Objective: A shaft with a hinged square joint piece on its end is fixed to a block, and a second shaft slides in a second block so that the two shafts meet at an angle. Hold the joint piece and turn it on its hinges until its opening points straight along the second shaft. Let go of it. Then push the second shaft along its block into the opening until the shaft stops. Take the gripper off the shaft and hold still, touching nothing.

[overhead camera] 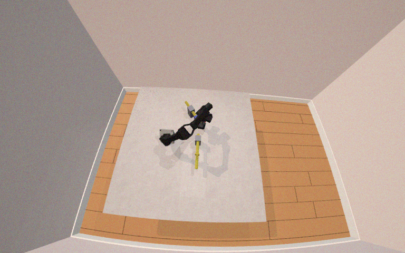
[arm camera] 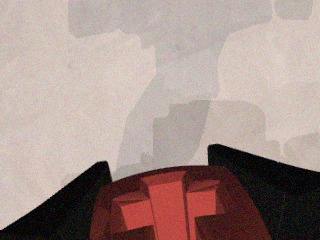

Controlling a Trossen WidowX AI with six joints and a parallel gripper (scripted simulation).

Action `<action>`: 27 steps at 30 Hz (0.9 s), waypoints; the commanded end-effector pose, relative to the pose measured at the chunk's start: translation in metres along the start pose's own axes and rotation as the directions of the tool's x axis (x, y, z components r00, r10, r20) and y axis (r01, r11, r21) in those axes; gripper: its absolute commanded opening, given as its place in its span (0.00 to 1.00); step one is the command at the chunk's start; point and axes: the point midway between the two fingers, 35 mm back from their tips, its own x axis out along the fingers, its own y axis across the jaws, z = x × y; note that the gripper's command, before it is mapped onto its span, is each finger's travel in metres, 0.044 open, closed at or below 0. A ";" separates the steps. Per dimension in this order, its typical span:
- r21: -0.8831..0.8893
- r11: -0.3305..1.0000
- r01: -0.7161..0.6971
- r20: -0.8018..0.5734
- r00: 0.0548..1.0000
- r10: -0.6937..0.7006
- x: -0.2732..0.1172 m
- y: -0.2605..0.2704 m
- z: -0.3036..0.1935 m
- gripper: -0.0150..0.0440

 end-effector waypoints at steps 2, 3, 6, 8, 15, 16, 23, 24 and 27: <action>-0.002 1.000 0.002 0.001 1.000 -0.002 0.001 0.000 0.000 0.56; -0.002 1.000 0.002 0.001 1.000 -0.002 0.001 0.000 0.000 0.56; -0.002 1.000 0.002 0.001 1.000 -0.002 0.001 0.000 0.000 0.56; -0.002 1.000 0.002 0.001 1.000 -0.002 0.001 0.000 0.000 0.56; 0.000 1.000 0.000 0.000 1.000 0.000 0.000 0.000 0.000 0.50; 0.000 1.000 0.000 0.000 1.000 0.000 0.000 0.000 0.000 0.46; 0.000 1.000 0.000 0.000 1.000 0.000 0.000 0.000 0.000 0.25; 0.000 1.000 0.000 0.000 1.000 0.000 0.000 0.000 0.000 0.25; 0.013 1.000 0.003 -0.003 1.000 -0.003 0.000 -0.001 0.000 0.25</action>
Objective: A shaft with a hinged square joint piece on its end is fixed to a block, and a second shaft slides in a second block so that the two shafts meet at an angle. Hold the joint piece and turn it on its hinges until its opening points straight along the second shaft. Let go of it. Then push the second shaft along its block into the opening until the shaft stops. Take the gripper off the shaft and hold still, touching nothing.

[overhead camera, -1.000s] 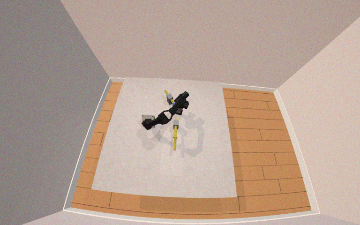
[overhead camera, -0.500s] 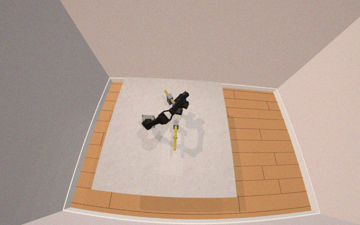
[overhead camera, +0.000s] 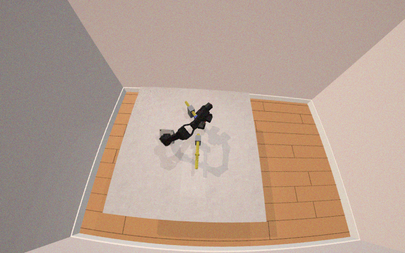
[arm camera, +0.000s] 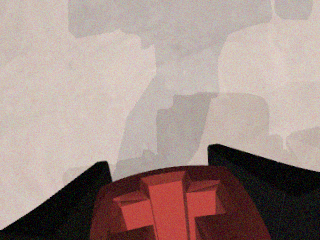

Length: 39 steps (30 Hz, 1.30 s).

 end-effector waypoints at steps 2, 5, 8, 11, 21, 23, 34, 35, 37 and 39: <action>0.040 0.999 0.008 -0.008 1.000 -0.008 0.000 -0.002 0.000 0.25; 0.099 0.995 0.022 -0.019 1.000 -0.020 0.001 -0.005 0.000 0.25; 0.148 0.988 0.033 -0.028 0.999 -0.029 0.001 -0.008 -0.001 0.25; 0.192 0.980 0.042 -0.036 0.999 -0.036 0.002 -0.010 -0.001 0.25; 0.335 0.939 0.073 -0.063 0.997 -0.055 0.002 -0.017 -0.003 0.25; 0.362 0.929 0.078 -0.069 0.996 -0.057 0.002 -0.019 -0.003 0.25; 0.505 0.857 0.108 -0.104 0.993 -0.064 0.003 -0.026 -0.007 0.25; 0.517 0.849 0.111 -0.107 0.992 -0.064 0.003 -0.026 -0.007 0.25; 0.541 0.833 0.116 -0.114 0.991 -0.064 0.003 -0.028 -0.008 0.25; 0.565 0.816 0.121 -0.120 0.991 -0.063 0.003 -0.029 -0.008 0.25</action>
